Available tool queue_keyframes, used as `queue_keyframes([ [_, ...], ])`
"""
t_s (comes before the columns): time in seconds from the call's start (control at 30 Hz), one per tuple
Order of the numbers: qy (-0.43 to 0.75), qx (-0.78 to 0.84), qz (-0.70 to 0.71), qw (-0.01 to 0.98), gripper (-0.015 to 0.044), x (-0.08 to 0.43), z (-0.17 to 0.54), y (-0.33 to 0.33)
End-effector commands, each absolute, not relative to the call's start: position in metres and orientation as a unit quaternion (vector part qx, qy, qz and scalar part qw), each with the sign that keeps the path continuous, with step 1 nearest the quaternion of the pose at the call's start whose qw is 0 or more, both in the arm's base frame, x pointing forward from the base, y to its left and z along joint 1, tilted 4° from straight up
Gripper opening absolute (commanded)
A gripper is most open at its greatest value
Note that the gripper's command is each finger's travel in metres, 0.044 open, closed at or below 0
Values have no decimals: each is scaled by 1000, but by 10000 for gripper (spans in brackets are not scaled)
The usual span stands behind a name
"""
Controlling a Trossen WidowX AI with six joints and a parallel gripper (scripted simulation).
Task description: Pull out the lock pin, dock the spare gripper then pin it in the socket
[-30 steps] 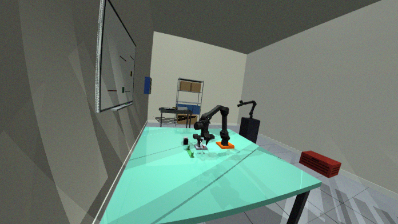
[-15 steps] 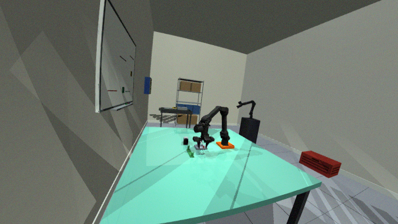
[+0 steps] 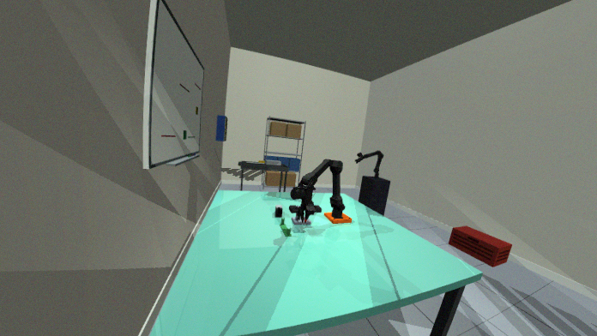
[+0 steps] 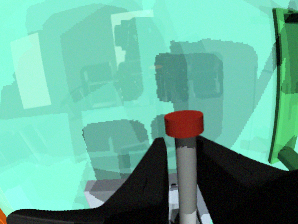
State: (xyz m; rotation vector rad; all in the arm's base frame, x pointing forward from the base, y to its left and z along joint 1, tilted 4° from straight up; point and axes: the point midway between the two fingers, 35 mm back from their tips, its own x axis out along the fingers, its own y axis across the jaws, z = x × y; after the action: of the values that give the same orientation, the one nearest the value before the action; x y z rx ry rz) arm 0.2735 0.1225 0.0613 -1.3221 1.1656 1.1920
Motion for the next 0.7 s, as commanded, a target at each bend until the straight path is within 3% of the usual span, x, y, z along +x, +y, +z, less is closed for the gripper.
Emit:
queue_keyframes([
  [0.0, 477, -543, 491, 486, 0, 274, 61, 123],
  [0.67, 446, -500, 527, 523, 0, 274, 70, 130],
])
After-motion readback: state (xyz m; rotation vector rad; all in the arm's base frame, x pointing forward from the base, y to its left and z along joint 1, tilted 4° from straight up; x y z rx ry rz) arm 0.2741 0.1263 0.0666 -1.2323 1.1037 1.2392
